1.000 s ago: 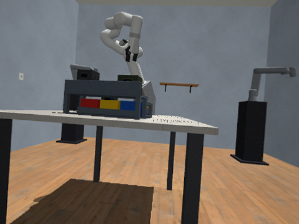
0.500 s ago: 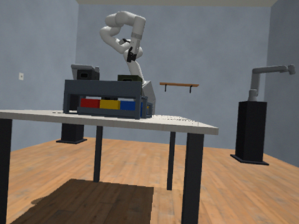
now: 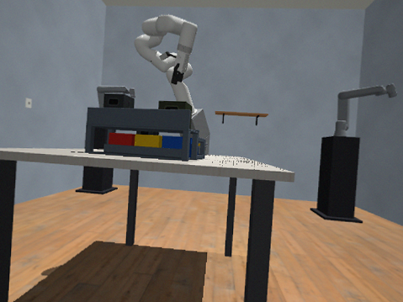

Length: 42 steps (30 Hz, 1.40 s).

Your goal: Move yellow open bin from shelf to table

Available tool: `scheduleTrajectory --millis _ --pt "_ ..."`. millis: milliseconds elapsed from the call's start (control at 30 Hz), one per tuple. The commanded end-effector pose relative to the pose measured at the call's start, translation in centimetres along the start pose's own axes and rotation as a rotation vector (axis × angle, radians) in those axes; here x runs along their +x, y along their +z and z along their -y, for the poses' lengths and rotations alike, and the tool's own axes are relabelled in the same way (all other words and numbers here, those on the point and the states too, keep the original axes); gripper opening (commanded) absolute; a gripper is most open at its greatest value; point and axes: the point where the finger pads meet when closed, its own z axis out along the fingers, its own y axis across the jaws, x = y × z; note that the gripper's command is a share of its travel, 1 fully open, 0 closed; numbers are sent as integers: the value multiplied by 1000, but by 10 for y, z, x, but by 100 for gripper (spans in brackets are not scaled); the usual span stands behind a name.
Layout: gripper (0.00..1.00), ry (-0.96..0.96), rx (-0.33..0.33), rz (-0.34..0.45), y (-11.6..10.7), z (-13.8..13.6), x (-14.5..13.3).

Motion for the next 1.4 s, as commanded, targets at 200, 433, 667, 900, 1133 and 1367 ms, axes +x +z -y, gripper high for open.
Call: scheduleTrajectory --millis 200,433,667,900,1133,1367 --pt "100 -8 0 -2 -1 0 0" --pt "100 136 12 55 -1 0 0" --pt "100 233 20 94 -1 0 0" --pt "100 233 20 94 -1 0 0" --pt "100 473 40 188 -1 0 0" --pt "100 473 40 188 -1 0 0"
